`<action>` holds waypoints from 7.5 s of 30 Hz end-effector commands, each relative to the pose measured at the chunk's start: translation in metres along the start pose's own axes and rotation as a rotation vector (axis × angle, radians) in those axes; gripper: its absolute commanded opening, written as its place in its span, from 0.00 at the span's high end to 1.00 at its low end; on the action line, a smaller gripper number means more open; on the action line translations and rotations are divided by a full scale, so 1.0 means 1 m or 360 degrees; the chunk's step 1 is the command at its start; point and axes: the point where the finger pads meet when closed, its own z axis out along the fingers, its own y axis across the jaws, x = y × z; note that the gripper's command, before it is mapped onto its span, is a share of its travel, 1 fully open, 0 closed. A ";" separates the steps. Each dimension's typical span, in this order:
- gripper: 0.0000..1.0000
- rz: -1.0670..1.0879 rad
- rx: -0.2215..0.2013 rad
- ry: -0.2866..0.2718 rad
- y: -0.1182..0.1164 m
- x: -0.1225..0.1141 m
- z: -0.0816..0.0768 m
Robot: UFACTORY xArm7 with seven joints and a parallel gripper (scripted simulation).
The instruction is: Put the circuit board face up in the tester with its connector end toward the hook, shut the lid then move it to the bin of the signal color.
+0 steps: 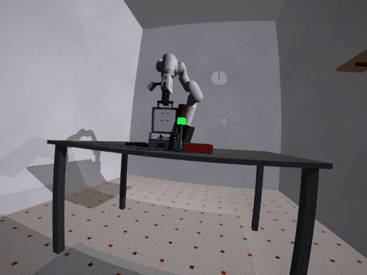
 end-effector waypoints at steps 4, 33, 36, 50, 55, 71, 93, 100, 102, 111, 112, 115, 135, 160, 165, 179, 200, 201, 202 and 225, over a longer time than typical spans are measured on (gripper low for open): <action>0.49 -0.0001 0.0010 0.0002 -0.002 0.000 -0.003; 0.49 -0.0001 0.0010 0.0002 -0.002 0.000 -0.003; 0.49 -0.0001 0.0010 0.0002 -0.002 0.000 -0.006; 0.49 -0.0001 0.0010 0.0002 -0.002 0.000 -0.045; 0.49 -0.0001 0.0010 0.0002 -0.002 0.000 -0.056; 0.00 -0.0001 0.0010 0.0002 -0.002 0.000 -0.060; 0.00 -0.0001 0.0010 0.0002 0.059 0.000 -0.060; 0.00 -0.0001 0.0010 0.0002 0.106 -0.001 -0.059; 0.00 -0.0001 0.0010 0.0002 0.116 -0.001 -0.059; 0.00 -0.0001 0.0010 0.0002 0.131 -0.001 -0.059; 0.00 -0.0001 0.0010 0.0002 0.131 -0.001 -0.059; 0.00 -0.0001 0.0010 0.0002 0.131 -0.001 -0.059; 0.00 -0.0001 0.0010 0.0002 0.131 -0.001 -0.010; 0.00 -0.0001 0.0010 0.0002 0.130 0.000 0.121; 0.00 -0.0001 0.0010 0.0002 0.130 0.000 0.135; 0.00 -0.0001 0.0010 0.0002 0.130 0.000 0.140; 0.00 -0.0001 0.0010 0.0002 0.129 0.000 0.181; 0.00 -0.0001 0.0010 0.0002 0.129 0.000 0.184; 0.00 -0.0001 0.0010 0.0002 0.129 0.000 0.186; 0.05 -0.0001 0.0010 0.0002 0.128 0.000 0.192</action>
